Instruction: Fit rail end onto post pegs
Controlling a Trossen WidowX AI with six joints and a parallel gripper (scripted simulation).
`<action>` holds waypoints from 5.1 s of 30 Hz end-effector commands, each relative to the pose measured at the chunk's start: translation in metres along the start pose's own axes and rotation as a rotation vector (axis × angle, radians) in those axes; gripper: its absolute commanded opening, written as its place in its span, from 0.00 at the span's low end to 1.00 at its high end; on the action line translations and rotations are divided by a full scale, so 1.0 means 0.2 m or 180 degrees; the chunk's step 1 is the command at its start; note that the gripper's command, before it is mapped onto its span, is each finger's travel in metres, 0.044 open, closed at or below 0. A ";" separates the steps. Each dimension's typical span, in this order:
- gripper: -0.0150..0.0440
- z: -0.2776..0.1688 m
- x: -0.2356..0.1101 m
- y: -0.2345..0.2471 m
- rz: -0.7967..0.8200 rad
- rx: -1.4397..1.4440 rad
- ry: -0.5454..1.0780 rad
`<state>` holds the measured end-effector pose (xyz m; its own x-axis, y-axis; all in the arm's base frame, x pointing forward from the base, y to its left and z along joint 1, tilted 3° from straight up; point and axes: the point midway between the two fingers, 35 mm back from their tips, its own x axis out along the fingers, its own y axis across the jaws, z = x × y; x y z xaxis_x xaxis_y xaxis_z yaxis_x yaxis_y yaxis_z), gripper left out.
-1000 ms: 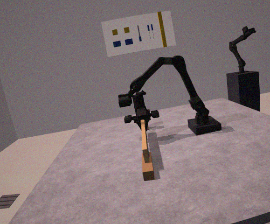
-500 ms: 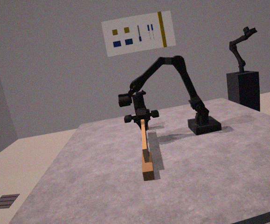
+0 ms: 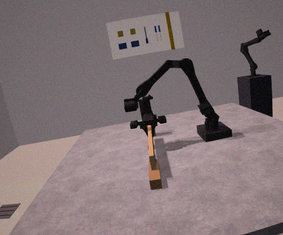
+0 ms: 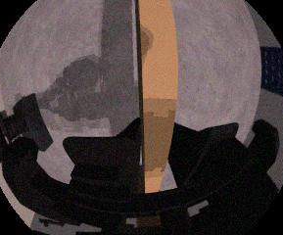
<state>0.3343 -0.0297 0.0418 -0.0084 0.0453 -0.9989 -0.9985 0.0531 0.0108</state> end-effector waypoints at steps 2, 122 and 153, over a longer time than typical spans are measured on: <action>0.25 -0.02 0.00 0.00 -0.0017 0.0004 0.0013; 0.25 -0.20 -0.01 0.00 -0.0017 0.0004 0.0024; 0.25 -0.24 -0.01 0.00 -0.0017 0.0004 0.0027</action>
<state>0.3303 -0.0757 0.0395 -0.0104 0.0408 -0.9991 -0.9984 0.0548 0.0126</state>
